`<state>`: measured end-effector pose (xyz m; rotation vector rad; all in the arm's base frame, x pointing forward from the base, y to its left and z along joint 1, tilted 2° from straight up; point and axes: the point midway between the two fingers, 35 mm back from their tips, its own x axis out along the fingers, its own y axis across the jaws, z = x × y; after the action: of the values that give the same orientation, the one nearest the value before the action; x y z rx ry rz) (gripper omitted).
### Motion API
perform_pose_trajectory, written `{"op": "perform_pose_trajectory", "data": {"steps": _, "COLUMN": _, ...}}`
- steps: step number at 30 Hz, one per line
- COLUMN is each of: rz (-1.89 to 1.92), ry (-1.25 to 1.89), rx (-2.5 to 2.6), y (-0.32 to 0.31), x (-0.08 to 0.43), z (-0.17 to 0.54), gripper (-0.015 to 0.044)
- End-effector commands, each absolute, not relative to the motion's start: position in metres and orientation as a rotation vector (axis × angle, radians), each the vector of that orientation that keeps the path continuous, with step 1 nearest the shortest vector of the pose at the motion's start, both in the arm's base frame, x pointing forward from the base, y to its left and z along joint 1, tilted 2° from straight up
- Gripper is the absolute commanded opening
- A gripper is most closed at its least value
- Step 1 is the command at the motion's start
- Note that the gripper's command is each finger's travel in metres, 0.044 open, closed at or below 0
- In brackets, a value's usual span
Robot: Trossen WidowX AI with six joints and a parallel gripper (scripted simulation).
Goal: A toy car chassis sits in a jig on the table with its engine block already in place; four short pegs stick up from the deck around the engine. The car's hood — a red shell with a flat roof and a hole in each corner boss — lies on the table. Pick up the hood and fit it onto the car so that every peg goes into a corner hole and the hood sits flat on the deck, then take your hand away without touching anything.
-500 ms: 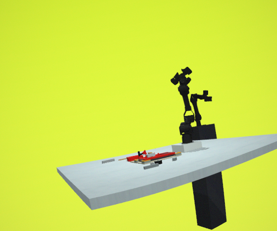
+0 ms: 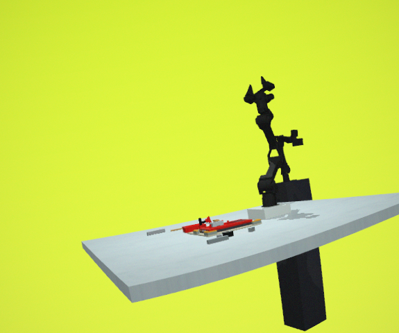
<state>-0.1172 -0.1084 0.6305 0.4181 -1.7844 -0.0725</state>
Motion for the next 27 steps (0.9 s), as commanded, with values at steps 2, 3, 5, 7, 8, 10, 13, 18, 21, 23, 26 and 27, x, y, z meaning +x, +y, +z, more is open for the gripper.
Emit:
{"op": "perform_pose_trajectory", "data": {"steps": 2, "rz": -0.003, "ry": -1.615, "rx": 0.289, "y": -0.059, "x": -0.058, "z": 0.654, "gripper": 0.0440}}
{"op": "perform_pose_trajectory", "data": {"steps": 3, "rz": 0.007, "ry": -1.582, "rx": 0.267, "y": -0.051, "x": -0.046, "z": 0.657, "gripper": 0.0440}}
{"op": "perform_pose_trajectory", "data": {"steps": 5, "rz": 0.021, "ry": -1.530, "rx": 0.237, "y": -0.039, "x": -0.027, "z": 0.660, "gripper": 0.0440}}
{"op": "perform_pose_trajectory", "data": {"steps": 7, "rz": 0.008, "ry": -1.479, "rx": 0.189, "y": -0.028, "x": -0.006, "z": 0.661, "gripper": 0.0440}}
{"op": "perform_pose_trajectory", "data": {"steps": 8, "rz": -0.001, "ry": -1.445, "rx": 0.158, "y": -0.021, "x": 0.008, "z": 0.661, "gripper": 0.0440}}
{"op": "perform_pose_trajectory", "data": {"steps": 10, "rz": -0.017, "ry": -1.376, "rx": 0.096, "y": -0.007, "x": 0.035, "z": 0.659, "gripper": 0.0440}}
{"op": "perform_pose_trajectory", "data": {"steps": 13, "rz": -0.012, "ry": -1.284, "rx": 0.031, "y": 0.008, "x": 0.069, "z": 0.658, "gripper": 0.0440}}
{"op": "perform_pose_trajectory", "data": {"steps": 18, "rz": -0.004, "ry": -1.119, "rx": -0.081, "y": 0.030, "x": 0.127, "z": 0.648, "gripper": 0.0440}}
{"op": "perform_pose_trajectory", "data": {"steps": 21, "rz": -0.003, "ry": -1.007, "rx": -0.152, "y": 0.039, "x": 0.165, "z": 0.635, "gripper": 0.0440}}
{"op": "perform_pose_trajectory", "data": {"steps": 23, "rz": -0.003, "ry": -0.930, "rx": -0.195, "y": 0.043, "x": 0.191, "z": 0.625, "gripper": 0.0440}}
{"op": "perform_pose_trajectory", "data": {"steps": 26, "rz": -0.007, "ry": -0.841, "rx": -0.234, "y": 0.044, "x": 0.219, "z": 0.612, "gripper": 0.0440}}
{"op": "perform_pose_trajectory", "data": {"steps": 27, "rz": -0.013, "ry": -0.804, "rx": -0.243, "y": 0.042, "x": 0.230, "z": 0.606, "gripper": 0.0440}}
